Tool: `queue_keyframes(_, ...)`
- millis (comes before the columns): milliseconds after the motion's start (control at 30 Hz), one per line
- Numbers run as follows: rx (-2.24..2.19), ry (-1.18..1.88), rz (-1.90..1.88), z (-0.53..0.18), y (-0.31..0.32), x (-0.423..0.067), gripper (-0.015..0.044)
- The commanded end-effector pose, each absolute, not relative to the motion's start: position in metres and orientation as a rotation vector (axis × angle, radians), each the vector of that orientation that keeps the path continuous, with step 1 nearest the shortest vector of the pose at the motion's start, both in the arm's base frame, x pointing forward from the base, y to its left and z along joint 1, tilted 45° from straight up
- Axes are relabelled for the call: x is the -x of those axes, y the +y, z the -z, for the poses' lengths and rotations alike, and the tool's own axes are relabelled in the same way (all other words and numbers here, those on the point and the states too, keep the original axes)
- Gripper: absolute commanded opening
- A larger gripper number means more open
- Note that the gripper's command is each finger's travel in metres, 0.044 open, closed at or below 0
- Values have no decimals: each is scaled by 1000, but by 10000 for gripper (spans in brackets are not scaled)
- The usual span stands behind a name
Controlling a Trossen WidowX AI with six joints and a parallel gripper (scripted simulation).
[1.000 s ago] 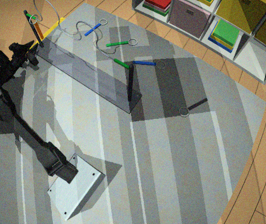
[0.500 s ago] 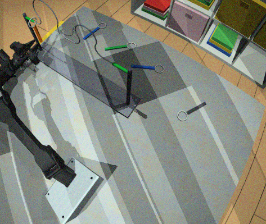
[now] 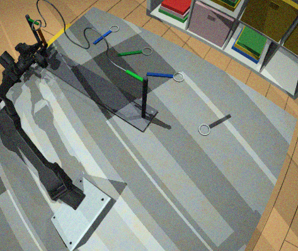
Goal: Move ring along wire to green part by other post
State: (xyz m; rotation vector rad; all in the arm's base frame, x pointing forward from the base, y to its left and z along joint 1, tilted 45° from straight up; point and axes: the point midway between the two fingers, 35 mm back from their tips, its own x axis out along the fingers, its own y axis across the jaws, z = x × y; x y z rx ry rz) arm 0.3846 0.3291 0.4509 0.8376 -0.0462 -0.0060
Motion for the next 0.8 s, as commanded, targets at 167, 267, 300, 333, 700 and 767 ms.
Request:
queue_keyframes(167,-834,-41,3,-447,332,-402,160)
queue_keyframes(267,-834,-41,3,-447,331,-407,160)
queue_keyframes(300,-834,-41,3,-447,331,-408,160)
queue_keyframes(333,-833,-41,3,-447,331,-409,160)
queue_keyframes(700,-833,-41,3,-447,331,-409,160)
queue_keyframes(767,-833,-41,3,-447,331,-409,160)
